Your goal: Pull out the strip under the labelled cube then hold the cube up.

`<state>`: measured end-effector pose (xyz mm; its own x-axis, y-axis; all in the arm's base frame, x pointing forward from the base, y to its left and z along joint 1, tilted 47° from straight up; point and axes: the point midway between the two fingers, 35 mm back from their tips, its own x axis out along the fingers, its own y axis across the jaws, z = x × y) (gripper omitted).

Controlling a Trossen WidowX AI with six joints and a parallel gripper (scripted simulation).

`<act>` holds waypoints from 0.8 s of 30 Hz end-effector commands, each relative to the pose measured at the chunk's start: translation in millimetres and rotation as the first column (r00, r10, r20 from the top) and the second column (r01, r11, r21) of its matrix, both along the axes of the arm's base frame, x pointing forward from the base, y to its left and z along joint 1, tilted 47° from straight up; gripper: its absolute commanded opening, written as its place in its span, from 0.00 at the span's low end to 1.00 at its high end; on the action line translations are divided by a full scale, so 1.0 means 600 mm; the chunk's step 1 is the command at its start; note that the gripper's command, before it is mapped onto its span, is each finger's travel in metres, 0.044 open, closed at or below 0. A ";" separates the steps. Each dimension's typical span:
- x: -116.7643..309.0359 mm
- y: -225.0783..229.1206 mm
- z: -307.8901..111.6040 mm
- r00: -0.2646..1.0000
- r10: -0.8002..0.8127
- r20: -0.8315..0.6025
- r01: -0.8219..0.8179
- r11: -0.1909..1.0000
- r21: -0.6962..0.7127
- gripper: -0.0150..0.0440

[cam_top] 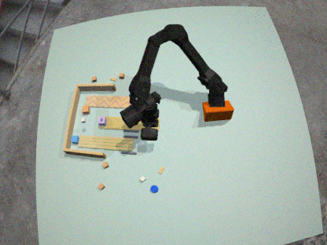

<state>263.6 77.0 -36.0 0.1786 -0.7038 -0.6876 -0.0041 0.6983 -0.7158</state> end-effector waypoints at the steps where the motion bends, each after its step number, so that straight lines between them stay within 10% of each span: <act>1: -0.023 -0.012 -0.007 0.999 -0.016 -0.028 0.015 1.000 -0.006 0.25; 24: -0.079 -0.017 -0.015 0.999 -0.016 -0.030 0.015 1.000 -0.006 0.25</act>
